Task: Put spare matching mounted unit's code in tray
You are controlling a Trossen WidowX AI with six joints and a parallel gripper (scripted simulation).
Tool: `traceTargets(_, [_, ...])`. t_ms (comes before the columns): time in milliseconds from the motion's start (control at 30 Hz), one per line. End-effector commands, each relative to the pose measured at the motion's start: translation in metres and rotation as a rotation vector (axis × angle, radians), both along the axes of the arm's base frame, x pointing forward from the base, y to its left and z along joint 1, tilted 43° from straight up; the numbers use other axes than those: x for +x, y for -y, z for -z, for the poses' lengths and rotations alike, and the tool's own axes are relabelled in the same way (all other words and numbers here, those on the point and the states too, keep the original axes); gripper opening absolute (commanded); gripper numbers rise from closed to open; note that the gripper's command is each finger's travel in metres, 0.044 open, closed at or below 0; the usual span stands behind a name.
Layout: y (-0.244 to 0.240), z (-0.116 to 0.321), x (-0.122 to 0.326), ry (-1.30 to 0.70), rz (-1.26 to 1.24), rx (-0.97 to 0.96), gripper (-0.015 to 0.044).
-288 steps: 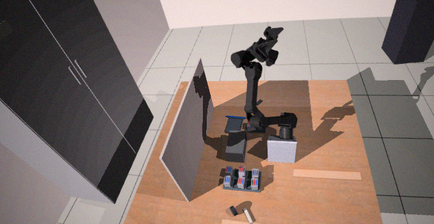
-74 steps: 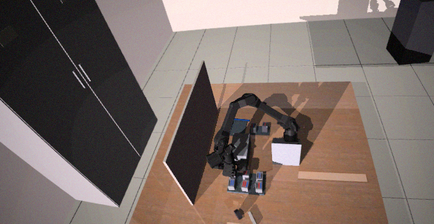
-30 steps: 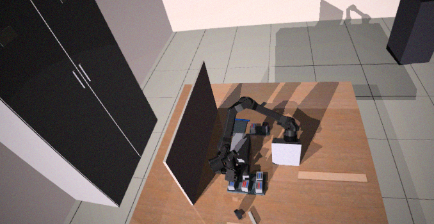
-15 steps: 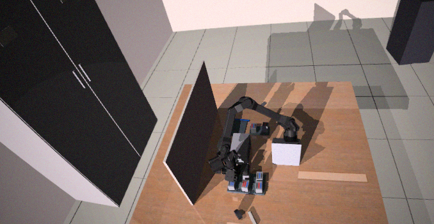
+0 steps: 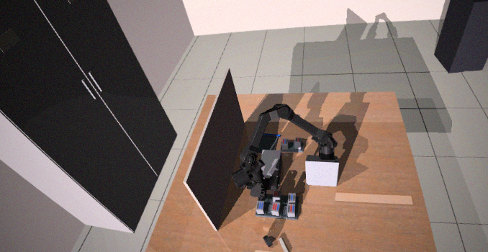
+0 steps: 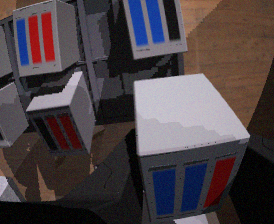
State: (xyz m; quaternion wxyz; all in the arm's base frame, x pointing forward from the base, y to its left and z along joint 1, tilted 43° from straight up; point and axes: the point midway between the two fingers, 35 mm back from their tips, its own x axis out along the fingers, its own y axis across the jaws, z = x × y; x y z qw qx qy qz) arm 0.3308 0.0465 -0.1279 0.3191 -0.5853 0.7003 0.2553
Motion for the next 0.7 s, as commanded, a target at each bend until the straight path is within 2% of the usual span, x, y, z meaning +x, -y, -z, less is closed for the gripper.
traceTargets(0, [-0.008, -0.01, 0.001, 0.002, 0.009, 0.002, 0.0])
traceTargets(300, [-0.007, -0.01, 0.001, -0.005, 0.005, -0.002, 0.0])
traceTargets(667, [-0.05, -0.051, 0.013, 0.001, 0.008, 0.005, 0.0])
